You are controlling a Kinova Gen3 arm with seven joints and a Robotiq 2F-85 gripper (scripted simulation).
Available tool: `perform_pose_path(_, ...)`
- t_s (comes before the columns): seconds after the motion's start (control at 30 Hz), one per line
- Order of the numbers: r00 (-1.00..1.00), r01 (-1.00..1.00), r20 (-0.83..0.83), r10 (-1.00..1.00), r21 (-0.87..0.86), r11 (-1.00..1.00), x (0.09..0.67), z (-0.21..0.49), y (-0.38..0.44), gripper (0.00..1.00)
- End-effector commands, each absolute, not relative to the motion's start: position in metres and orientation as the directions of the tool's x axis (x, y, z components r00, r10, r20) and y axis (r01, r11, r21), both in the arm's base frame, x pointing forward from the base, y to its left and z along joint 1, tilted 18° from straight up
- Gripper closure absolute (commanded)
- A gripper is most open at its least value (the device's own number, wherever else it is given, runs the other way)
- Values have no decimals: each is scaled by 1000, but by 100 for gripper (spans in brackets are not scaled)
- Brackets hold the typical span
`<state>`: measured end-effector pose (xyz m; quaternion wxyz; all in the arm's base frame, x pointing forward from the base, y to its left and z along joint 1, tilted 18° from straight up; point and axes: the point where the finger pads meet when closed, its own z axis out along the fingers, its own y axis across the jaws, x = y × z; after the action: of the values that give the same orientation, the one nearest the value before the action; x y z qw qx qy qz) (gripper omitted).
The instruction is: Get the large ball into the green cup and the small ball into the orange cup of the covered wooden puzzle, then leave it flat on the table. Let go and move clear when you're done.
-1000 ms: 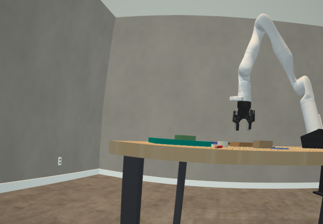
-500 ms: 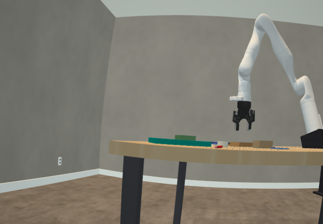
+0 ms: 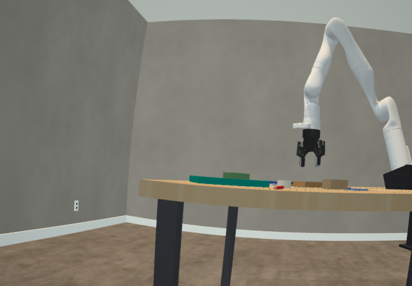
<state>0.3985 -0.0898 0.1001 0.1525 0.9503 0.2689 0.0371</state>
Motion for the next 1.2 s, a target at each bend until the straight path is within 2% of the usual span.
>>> perform_pose_path(0.0,852,500,-10,523,310,-809,399,100,-90,8)
perform_pose_path(1.17,852,500,-10,523,310,-809,405,59,-101,8)
